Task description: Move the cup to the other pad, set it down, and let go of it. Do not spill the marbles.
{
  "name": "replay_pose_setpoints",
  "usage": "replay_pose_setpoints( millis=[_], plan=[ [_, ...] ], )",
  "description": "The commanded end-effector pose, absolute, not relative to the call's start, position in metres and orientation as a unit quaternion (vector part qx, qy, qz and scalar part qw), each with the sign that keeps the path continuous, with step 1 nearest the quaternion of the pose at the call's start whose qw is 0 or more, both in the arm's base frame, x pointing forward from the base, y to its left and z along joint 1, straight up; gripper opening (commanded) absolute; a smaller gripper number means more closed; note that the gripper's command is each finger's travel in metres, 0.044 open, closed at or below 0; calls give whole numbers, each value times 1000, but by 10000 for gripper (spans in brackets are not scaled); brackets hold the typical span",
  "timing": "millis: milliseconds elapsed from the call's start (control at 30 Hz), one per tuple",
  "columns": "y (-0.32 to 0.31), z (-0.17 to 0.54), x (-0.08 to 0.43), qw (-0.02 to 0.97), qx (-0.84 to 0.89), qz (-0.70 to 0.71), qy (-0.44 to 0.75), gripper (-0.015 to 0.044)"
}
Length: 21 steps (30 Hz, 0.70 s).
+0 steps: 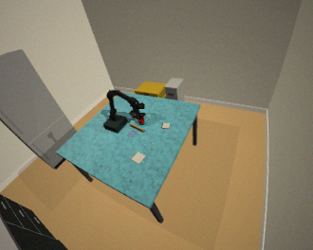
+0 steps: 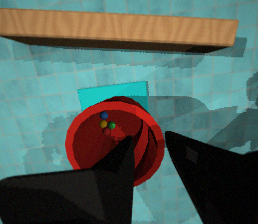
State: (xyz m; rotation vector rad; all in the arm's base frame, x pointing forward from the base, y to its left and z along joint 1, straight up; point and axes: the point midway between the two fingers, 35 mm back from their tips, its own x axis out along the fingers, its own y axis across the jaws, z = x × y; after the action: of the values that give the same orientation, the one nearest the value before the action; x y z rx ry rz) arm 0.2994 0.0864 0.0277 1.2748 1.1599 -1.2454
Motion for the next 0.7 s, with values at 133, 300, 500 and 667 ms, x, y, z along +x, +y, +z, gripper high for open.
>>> replay_pose_setpoints(
  millis=[133, 300, 500, 667],
  plan=[
    [87, 45, 300, 486, 526, -511, 475, 128],
    [86, 54, 298, 486, 526, -512, 475, 128],
    [86, 53, 296, 486, 524, -512, 477, 180],
    [86, 53, 296, 486, 524, -512, 477, 312]
  ],
)
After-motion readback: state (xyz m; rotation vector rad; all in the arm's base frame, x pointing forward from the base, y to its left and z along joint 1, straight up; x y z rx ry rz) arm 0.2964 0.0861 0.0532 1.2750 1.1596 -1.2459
